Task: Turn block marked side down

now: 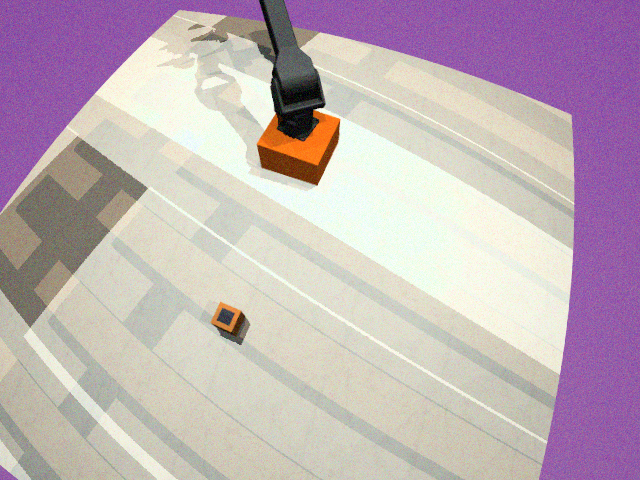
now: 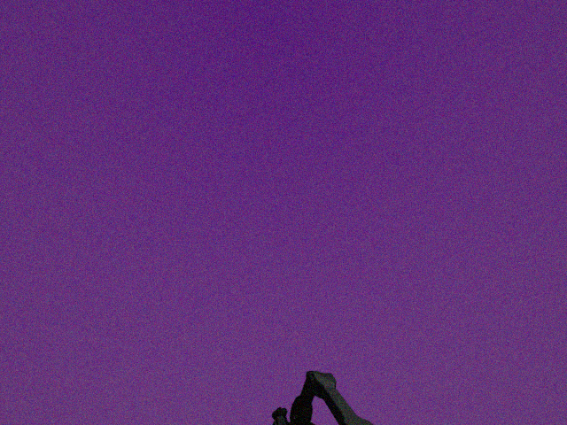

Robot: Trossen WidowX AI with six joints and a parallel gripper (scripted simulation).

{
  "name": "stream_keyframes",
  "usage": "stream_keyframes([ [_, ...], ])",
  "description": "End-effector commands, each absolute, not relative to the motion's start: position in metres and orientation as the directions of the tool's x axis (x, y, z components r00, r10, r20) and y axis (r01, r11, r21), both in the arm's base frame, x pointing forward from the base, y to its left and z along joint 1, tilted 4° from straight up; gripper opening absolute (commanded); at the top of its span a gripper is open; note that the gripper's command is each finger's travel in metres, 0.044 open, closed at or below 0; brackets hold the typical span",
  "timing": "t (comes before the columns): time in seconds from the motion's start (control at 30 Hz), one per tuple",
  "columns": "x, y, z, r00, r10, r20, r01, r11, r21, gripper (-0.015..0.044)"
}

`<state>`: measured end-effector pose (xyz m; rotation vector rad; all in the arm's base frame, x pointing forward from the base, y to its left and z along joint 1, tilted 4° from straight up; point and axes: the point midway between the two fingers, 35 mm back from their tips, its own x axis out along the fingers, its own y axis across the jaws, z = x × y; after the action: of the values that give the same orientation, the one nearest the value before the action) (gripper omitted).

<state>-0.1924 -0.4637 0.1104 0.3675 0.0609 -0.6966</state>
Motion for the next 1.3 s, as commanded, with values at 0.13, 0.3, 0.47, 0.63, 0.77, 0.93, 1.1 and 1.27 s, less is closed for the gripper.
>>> stream_keyframes([
  [0.13,-0.157,-0.474,0.105,0.805,-0.548,-0.226,0.592,0.728,0.346,0.044],
  [0.3,-0.075,-0.485,0.091,0.861,-0.38,-0.338,0.5,0.757,0.421,0.044],
  [0.47,-0.024,-0.482,0.072,0.867,-0.25,-0.432,0.462,0.728,0.506,0.044],
  [0.63,0.043,-0.475,0.071,0.86,-0.112,-0.498,0.407,0.739,0.536,0.044],
  [0.77,0.109,-0.457,0.077,0.836,0.007,-0.549,0.352,0.761,0.545,0.044],
  [0.93,0.167,-0.432,0.079,0.788,0.116,-0.605,0.311,0.773,0.553,0.044],
  [1.1,0.245,-0.383,0.08,0.683,0.248,-0.687,0.27,0.788,0.554,0.044],
  [1.27,0.31,-0.321,0.081,0.557,0.334,-0.761,0.236,0.814,0.531,0.044],
])
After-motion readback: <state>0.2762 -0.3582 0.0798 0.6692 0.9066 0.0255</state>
